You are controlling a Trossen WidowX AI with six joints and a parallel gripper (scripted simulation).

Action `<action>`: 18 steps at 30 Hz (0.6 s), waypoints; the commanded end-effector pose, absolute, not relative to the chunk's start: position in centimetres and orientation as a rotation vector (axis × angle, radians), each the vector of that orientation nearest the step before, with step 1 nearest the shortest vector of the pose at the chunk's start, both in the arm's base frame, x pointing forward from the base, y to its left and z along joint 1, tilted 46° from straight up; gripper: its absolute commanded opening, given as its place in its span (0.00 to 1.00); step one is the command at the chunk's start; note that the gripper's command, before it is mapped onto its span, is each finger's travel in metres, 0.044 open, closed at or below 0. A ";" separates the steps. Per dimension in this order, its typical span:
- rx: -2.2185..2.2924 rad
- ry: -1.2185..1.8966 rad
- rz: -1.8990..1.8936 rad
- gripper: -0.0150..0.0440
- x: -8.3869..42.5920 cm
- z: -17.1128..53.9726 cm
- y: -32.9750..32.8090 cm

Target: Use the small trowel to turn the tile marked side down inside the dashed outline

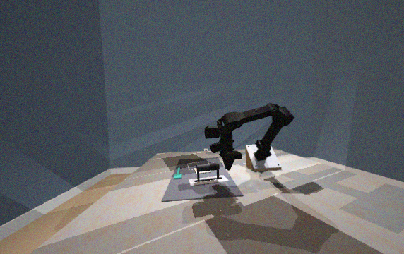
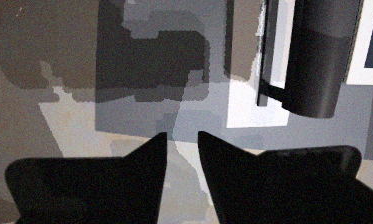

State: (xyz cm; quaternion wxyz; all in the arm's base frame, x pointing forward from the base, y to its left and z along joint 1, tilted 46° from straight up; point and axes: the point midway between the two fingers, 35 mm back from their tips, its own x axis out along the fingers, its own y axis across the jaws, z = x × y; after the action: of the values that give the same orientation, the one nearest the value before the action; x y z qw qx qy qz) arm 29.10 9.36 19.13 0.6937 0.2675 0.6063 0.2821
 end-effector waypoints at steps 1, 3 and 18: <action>0.597 1.354 0.630 0.42 29.1 19.1 9.4; 0.597 1.354 0.630 0.42 29.1 19.1 9.4; 0.597 1.354 0.630 0.25 29.1 19.1 9.4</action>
State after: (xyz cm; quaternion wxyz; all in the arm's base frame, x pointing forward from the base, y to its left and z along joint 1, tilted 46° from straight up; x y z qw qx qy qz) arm 29.10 9.36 19.14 0.6938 0.2676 0.6062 0.2820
